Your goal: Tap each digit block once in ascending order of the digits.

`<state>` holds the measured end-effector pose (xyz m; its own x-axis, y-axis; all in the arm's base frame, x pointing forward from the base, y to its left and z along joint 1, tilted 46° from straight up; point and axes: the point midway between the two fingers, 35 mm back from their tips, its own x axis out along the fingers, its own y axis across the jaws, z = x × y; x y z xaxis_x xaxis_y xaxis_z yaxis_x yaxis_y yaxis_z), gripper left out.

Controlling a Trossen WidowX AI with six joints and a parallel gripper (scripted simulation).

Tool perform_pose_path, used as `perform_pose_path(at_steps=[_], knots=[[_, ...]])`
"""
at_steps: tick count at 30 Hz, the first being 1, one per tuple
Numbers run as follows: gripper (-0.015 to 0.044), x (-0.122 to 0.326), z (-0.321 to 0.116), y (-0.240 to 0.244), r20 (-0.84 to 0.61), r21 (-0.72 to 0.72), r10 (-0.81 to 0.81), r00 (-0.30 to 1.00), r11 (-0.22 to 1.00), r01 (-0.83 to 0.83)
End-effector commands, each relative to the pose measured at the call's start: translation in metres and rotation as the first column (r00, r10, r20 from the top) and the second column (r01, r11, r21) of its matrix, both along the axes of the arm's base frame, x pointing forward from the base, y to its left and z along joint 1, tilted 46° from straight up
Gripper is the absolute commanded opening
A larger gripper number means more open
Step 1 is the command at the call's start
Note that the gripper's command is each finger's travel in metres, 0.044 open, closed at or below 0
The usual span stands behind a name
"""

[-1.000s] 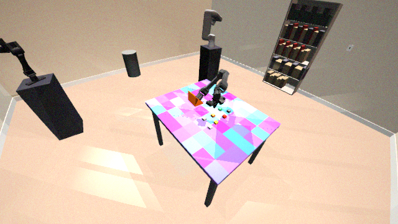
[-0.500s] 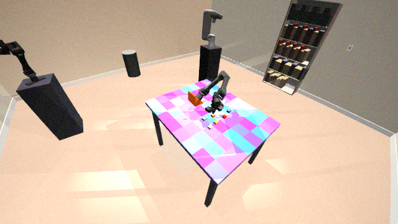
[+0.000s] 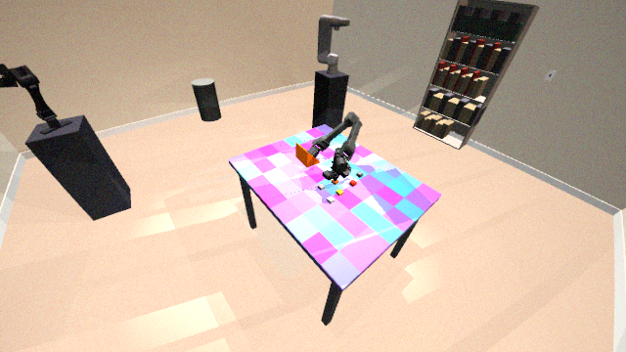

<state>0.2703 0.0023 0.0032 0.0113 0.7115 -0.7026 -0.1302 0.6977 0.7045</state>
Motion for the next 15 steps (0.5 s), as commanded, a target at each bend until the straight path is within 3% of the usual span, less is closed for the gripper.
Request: perform_pose_path(at_steps=[1,11,15], knots=[[0.002,-0.002,-0.002,0.003,-0.009,0.006,-0.003,1.0,1.0,0.003],[0.002,-0.002,0.019,-0.018,-0.009,0.005,-0.003,1.0,1.0,0.003],[0.0125,0.004,0.061,-0.003,-0.006,-0.004,-0.016,1.0,1.0,0.016]])
